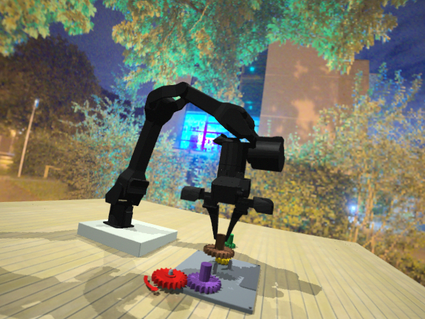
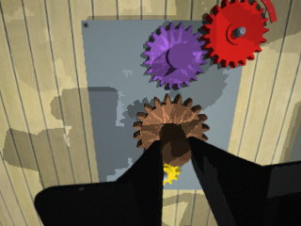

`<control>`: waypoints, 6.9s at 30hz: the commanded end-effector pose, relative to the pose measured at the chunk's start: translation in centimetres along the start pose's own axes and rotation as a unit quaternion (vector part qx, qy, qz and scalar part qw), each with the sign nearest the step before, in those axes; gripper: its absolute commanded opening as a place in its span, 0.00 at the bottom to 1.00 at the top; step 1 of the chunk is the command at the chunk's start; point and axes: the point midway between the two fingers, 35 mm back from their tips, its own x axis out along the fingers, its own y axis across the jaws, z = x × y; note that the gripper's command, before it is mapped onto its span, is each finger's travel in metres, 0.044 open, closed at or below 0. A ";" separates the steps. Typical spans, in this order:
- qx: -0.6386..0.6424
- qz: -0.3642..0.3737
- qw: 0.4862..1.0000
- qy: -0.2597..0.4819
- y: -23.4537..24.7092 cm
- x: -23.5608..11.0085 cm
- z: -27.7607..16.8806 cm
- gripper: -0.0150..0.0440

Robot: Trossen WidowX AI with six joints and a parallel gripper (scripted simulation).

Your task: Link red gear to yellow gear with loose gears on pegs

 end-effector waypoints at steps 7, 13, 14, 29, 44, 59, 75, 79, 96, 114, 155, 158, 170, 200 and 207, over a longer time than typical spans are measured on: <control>-0.016 -0.003 1.000 0.000 -0.2 1.5 0.1 0.25; 0.016 -0.003 1.000 0.000 -0.1 2.4 0.1 0.25; 0.024 -0.003 1.000 0.000 -0.1 2.6 0.0 0.25; 0.128 -0.003 0.992 -0.001 -0.2 3.6 0.1 0.25; 0.015 -0.003 1.000 0.000 -0.2 3.7 0.0 0.25; -0.002 -0.003 1.000 0.000 -0.1 4.1 0.0 0.25; 0.059 -0.003 0.998 0.000 -0.2 3.9 -0.1 0.49; 0.052 -0.003 0.999 0.000 -0.1 3.4 -0.1 0.49; -0.357 0.001 0.934 0.005 2.7 0.1 -9.9 0.85; -0.791 0.006 0.612 0.007 1.5 0.2 -23.6 1.00; -0.791 0.006 0.612 0.007 1.4 5.0 -23.8 0.64; -0.791 0.006 0.612 0.007 1.4 5.0 -23.8 0.51; -0.791 0.006 0.612 0.007 1.5 4.9 -23.8 0.25; -0.791 0.006 0.612 0.007 2.6 -1.5 -23.8 0.25; -0.791 0.006 0.612 0.007 2.6 -3.0 -23.7 0.25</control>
